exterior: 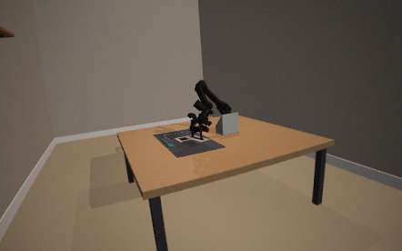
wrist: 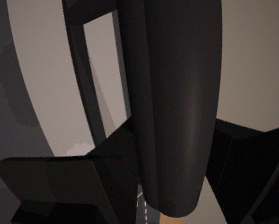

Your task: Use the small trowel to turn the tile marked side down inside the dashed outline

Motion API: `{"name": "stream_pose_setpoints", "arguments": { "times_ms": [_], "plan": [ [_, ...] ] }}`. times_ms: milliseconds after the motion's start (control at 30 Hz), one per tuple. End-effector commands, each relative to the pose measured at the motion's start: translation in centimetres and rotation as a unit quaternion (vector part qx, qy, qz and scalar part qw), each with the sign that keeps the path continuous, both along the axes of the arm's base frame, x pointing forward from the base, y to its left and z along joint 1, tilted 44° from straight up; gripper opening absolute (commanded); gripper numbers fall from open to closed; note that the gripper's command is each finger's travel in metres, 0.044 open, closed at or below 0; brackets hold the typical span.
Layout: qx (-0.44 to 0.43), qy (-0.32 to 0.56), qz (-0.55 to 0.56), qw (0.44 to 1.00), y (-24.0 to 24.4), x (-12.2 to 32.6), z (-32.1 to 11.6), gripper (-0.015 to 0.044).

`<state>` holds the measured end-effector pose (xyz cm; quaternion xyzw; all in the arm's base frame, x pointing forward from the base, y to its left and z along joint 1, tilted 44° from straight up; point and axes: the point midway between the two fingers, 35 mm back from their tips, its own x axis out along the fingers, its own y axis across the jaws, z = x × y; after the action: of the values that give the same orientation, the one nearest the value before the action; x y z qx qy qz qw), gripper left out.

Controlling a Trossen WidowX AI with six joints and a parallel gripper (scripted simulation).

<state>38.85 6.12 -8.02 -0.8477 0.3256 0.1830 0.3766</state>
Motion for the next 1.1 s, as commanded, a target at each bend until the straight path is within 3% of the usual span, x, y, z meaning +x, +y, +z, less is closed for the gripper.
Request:
{"name": "stream_pose_setpoints", "arguments": {
  "times_ms": [0, 1067],
  "plan": [
    [0.025, -0.052, -0.039, 0.998, -0.2, 1.5, 0.6, 0.0],
    [0.025, -0.054, -0.041, 0.997, -2.3, 1.4, -1.6, 0.0]
  ]
}}
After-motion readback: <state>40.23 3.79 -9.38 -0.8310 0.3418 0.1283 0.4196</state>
